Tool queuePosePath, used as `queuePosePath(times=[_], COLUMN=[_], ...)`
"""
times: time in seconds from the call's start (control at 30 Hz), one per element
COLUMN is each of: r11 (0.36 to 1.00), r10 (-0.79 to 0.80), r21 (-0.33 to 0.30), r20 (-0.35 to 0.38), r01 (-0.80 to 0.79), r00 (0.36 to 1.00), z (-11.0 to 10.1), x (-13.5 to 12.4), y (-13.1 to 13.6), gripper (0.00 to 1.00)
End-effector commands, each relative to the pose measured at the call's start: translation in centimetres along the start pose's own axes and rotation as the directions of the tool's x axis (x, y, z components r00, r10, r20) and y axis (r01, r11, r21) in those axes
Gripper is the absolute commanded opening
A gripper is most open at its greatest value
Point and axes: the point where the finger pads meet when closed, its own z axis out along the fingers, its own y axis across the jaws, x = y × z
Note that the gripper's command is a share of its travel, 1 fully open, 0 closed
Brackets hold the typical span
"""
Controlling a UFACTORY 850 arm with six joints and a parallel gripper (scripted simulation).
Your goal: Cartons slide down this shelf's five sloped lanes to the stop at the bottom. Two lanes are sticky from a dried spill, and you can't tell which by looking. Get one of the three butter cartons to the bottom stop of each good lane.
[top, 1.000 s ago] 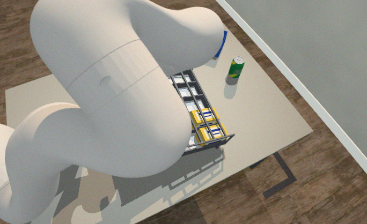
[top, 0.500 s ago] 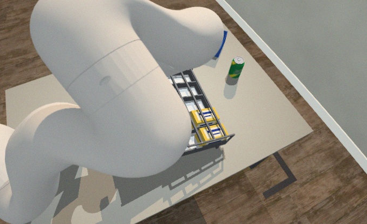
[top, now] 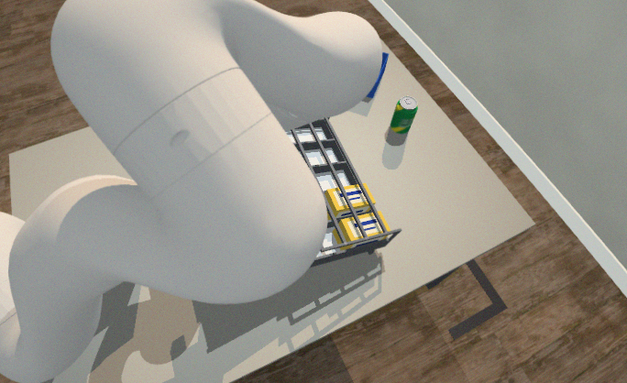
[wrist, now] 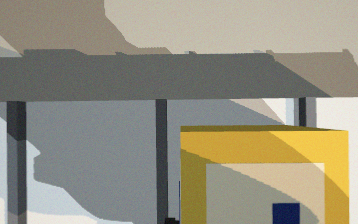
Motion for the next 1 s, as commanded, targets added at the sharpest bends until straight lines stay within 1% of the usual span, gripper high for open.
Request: queuePosePath(times=[0.0,0.97], r11=[1.0,1.0], r10=[0.0,0.0], r21=[-0.001,-0.001], r20=[0.001,0.001], r01=[0.0,0.0], r00=[1.0,1.0], z=[-0.06,-0.06], x=[-0.04,-0.04], y=[0.02,0.02], gripper=[0.78,0.8])
